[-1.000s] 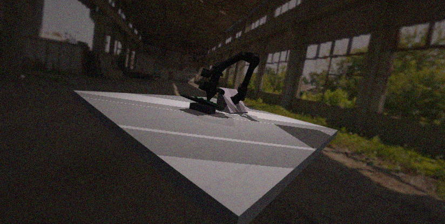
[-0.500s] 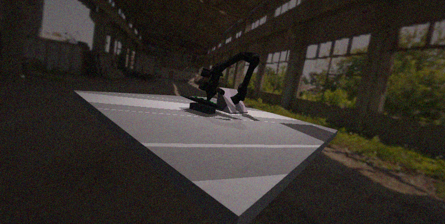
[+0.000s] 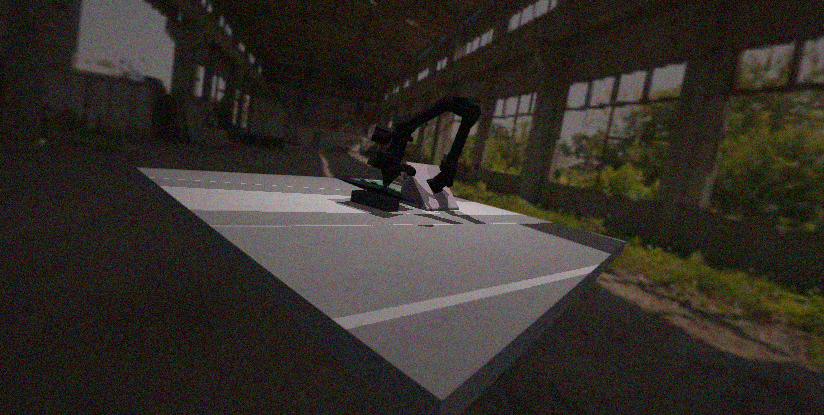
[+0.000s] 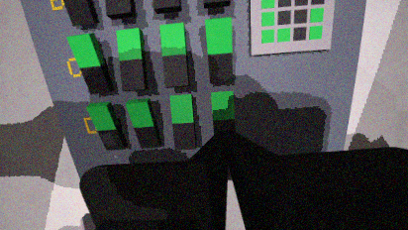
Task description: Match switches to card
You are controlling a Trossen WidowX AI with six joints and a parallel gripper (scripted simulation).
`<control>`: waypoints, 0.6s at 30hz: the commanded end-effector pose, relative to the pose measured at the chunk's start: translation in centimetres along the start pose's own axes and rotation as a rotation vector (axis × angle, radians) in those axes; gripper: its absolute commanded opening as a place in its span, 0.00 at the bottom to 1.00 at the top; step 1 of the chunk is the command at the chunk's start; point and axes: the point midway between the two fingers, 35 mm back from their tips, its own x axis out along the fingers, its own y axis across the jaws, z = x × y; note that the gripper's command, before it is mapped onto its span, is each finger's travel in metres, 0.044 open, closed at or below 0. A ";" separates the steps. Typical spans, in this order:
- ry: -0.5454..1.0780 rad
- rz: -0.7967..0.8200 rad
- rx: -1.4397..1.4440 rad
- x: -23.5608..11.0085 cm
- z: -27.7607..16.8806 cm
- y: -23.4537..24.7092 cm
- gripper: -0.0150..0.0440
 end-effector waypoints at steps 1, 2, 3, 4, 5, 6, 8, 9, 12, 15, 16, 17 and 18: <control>-0.004 0.002 0.002 0.1 0.1 0.0 0.25; -0.004 0.002 0.002 0.1 0.1 0.0 0.25; -0.004 0.002 0.002 0.1 0.1 0.0 0.25; -0.004 0.002 0.002 0.1 0.1 0.0 0.25; -0.004 0.002 0.002 0.1 0.1 0.0 0.25; -0.004 0.002 0.002 0.2 0.1 0.0 0.25; -0.004 0.002 0.002 0.2 0.1 0.0 0.25; -0.004 0.002 0.002 0.2 0.1 0.0 0.25; -0.004 0.002 0.002 0.2 0.1 0.0 0.25; -0.004 0.002 0.002 0.3 0.1 0.0 0.25; -0.004 0.002 0.002 0.3 0.1 0.0 0.25; -0.004 0.002 0.002 0.3 0.1 0.0 0.25; -0.004 0.002 0.002 0.3 0.1 0.0 0.25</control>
